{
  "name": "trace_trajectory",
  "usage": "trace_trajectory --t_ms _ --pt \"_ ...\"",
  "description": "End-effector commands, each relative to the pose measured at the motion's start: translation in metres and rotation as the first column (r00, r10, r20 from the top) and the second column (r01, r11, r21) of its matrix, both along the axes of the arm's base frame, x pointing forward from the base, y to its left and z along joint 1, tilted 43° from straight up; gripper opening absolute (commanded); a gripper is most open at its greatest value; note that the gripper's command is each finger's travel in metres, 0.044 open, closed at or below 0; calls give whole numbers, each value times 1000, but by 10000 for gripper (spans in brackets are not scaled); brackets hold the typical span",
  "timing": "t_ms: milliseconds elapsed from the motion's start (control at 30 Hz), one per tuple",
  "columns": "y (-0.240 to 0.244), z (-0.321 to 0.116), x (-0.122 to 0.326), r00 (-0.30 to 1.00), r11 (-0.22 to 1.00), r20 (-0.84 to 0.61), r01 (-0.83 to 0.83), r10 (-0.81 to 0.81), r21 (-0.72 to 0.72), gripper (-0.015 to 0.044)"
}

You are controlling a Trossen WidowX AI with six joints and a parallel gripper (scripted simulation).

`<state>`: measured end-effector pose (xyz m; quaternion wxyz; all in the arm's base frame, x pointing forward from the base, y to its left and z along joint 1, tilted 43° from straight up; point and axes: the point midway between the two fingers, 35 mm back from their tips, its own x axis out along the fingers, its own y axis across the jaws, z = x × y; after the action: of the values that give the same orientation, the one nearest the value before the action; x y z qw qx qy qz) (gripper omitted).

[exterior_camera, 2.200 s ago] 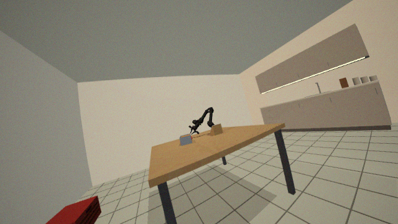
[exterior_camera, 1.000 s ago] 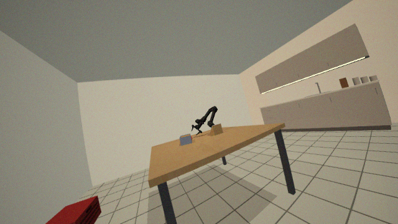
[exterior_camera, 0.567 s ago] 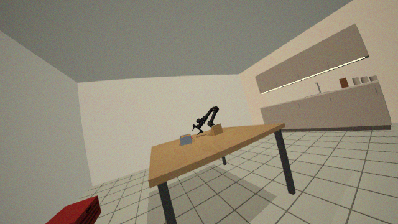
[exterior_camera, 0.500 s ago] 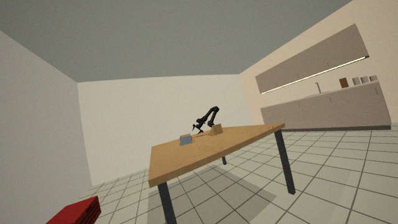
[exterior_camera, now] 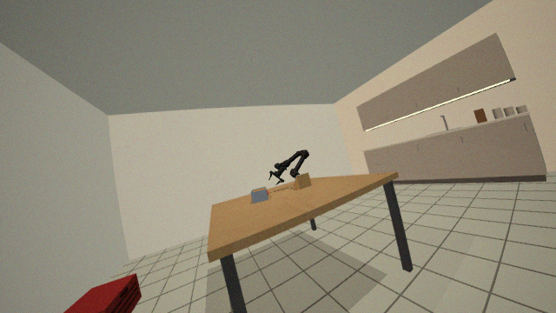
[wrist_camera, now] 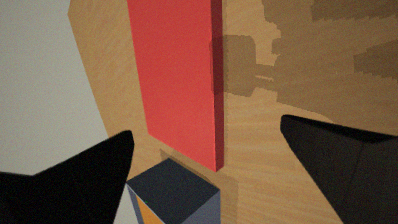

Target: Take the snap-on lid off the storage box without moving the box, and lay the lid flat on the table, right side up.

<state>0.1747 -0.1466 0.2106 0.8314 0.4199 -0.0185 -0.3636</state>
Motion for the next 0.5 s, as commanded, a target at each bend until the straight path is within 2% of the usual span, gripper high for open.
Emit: trace_trajectory --t_ms 0,467 --pt "7 8 -4 1000 1000 7 4 -4 -1 440" --pt "27 23 -14 1000 1000 6 4 -4 2 440"
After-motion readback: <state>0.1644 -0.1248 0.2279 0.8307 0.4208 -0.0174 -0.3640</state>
